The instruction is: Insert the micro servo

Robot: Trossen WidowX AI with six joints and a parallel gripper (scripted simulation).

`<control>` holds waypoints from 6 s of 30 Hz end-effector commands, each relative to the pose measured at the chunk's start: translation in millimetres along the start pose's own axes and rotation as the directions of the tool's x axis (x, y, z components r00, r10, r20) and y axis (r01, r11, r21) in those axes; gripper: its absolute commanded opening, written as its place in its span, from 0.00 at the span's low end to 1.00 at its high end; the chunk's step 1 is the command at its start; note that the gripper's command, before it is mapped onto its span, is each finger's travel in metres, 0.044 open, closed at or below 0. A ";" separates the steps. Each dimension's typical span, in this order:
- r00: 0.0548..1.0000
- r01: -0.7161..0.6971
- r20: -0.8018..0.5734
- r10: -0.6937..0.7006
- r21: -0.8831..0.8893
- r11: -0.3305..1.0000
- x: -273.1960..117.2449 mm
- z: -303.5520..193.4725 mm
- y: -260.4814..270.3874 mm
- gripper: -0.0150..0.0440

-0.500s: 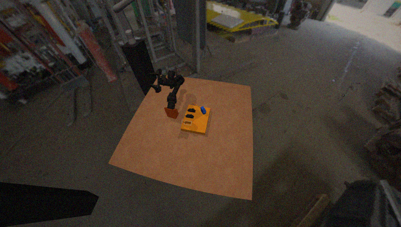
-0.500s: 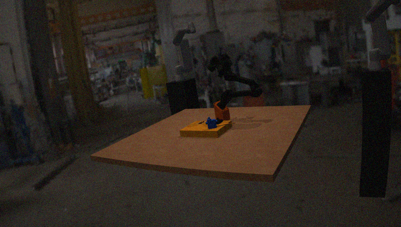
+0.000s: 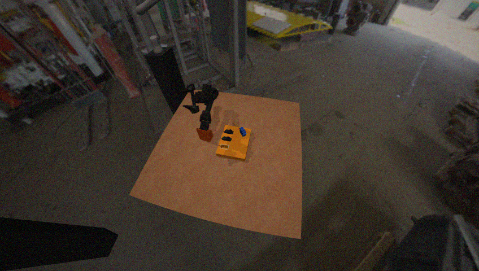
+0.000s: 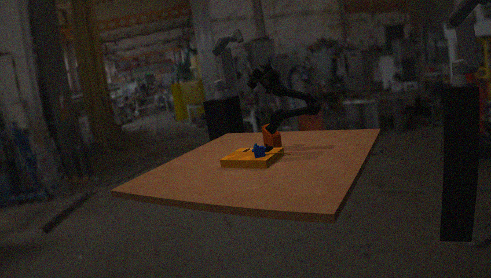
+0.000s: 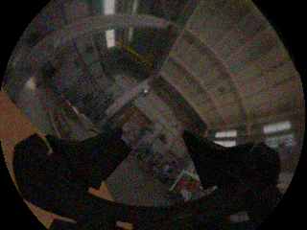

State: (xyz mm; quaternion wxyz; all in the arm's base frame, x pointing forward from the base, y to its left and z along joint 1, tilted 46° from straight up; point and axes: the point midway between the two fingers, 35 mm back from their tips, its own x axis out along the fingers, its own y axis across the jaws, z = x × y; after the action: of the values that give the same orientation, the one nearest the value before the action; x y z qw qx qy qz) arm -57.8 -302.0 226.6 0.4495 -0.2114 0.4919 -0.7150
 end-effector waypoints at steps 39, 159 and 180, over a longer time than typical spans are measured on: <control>0.346 -0.934 0.193 0.918 -0.020 0.356 -143.3 128.1 199.5 1.00; -0.565 -0.784 -0.573 0.594 0.597 -0.170 -435.3 52.9 217.1 0.25; -0.563 -0.785 -0.573 0.596 0.596 -0.169 -389.9 48.8 256.6 0.25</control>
State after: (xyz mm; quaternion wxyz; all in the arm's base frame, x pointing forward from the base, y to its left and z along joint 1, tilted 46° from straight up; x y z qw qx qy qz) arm 287.7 -9.4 86.8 0.4978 0.5571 0.6640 -0.0304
